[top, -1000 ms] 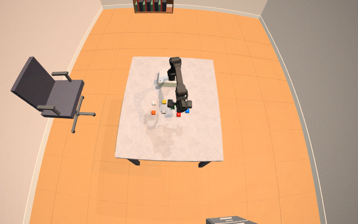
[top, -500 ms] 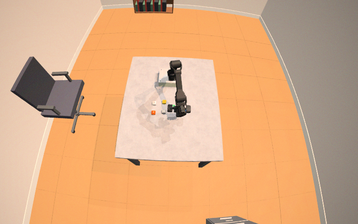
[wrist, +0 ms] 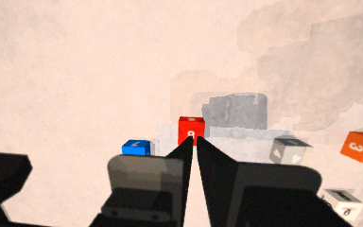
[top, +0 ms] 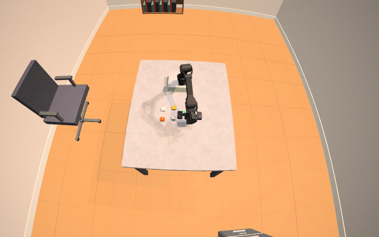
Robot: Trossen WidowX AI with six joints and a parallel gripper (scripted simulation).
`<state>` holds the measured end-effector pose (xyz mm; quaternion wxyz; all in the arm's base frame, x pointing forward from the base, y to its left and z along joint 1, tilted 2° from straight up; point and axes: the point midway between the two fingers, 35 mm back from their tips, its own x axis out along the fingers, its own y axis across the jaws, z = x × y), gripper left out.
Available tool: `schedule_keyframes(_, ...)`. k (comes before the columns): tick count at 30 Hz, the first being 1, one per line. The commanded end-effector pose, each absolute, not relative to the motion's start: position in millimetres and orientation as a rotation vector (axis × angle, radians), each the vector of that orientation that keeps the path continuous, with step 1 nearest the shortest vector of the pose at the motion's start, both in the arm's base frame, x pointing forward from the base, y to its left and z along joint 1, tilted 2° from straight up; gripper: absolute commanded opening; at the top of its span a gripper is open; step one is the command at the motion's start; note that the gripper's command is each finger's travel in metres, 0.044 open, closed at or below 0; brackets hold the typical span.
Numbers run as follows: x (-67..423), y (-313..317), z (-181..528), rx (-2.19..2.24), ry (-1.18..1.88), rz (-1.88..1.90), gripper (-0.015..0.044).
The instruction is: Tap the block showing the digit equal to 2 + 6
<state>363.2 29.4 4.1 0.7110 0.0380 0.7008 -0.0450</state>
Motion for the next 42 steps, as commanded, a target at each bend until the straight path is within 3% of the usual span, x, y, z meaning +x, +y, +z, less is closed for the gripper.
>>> schedule_keyframes(1,361.2,29.3,-5.1,0.080,1.565,-0.096,0.0020)
schedule_keyframes(18,360.8,29.1,-21.7,0.080,1.565,-0.096,0.0020)
schedule_keyframes(25,360.9,29.4,8.4,0.080,1.565,-0.096,0.0020)
schedule_keyframes(29,345.8,72.1,29.3,0.083,1.566,-0.092,0.0125)
schedule_keyframes(36,278.8,164.7,81.2,0.091,1.574,-0.085,0.0309)
schedule_keyframes(39,266.6,175.0,88.3,0.091,1.575,-0.084,0.0387)
schedule_keyframes(42,266.6,175.0,88.3,0.091,1.575,-0.084,0.0400)
